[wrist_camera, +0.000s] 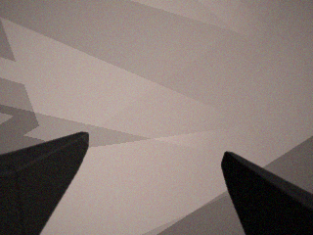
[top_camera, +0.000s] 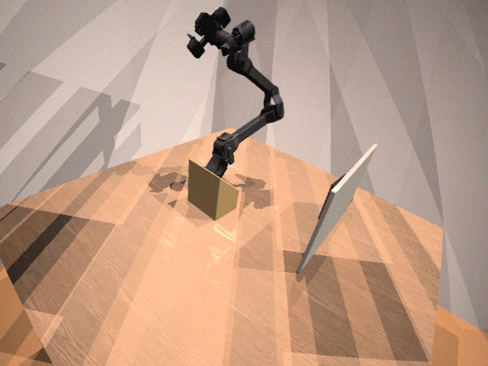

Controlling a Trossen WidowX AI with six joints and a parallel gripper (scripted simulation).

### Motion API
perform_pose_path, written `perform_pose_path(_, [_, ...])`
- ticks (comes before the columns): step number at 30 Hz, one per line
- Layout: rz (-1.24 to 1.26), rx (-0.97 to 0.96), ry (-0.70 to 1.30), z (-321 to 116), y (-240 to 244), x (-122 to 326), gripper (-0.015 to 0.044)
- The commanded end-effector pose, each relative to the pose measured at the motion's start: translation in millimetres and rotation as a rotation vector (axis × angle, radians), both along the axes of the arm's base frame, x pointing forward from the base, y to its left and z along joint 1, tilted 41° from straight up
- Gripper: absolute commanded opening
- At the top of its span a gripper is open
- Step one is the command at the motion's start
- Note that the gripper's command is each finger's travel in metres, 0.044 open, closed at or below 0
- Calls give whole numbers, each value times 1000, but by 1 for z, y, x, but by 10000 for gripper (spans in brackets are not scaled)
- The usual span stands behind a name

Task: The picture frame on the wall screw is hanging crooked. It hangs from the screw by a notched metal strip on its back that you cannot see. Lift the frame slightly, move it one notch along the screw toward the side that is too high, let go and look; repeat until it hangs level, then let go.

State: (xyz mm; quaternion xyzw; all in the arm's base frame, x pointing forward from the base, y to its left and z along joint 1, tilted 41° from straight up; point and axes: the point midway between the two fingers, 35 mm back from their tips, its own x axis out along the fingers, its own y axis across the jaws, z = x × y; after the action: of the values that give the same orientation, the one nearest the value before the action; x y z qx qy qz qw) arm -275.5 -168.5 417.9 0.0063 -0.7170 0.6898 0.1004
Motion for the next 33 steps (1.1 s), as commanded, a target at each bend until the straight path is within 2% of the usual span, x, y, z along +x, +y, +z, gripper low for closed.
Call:
perform_pose_path(1, [10, -10, 1, 0, -2, 2, 374])
perform_pose_path(5, [217, -217, 2, -5, -34, 39, 269])
perform_pose_path(6, [278, -280, -5, -7, -42, 51, 260])
perform_pose_path(12, [625, -653, -115, -19, -77, 125, 260])
perform_pose_path(17, [878, -949, -295, -30, -89, 187, 260])
perform_pose_path(25, [1174, -1372, -757, -50, -80, 279, 260])
perform_pose_path(33, [1257, -1665, -1422, -75, -45, 357, 260])
